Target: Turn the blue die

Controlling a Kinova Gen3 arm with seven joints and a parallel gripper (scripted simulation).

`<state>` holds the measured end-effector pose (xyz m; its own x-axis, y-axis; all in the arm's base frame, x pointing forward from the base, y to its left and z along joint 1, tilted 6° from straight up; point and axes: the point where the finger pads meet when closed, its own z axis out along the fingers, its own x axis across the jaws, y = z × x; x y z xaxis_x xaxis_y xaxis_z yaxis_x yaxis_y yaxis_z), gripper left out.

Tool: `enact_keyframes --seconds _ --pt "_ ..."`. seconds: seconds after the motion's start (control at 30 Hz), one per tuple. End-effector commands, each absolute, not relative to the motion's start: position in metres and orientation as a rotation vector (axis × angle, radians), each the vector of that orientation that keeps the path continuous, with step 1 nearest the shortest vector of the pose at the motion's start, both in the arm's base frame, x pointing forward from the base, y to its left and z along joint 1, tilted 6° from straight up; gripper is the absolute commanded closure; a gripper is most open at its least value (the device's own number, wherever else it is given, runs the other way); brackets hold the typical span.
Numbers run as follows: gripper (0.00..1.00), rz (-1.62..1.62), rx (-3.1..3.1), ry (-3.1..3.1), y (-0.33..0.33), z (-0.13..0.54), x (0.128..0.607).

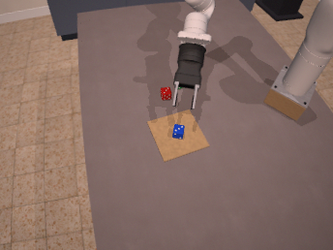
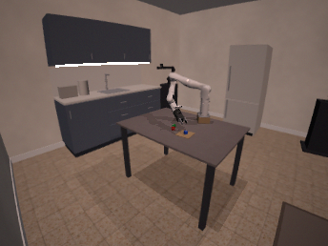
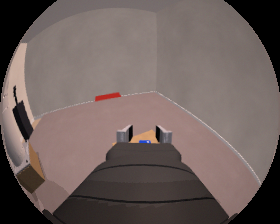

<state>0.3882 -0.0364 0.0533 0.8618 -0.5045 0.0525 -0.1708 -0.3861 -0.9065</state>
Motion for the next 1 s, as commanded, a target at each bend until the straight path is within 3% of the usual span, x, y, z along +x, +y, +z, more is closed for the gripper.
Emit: enact_keyframes --seconds 0.0,0.97 --pt "0.13 -0.385 -1.998 0.514 -0.036 0.056 0.391" --pt "0.13 -0.211 -2.647 0.706 -0.010 0.077 0.403"
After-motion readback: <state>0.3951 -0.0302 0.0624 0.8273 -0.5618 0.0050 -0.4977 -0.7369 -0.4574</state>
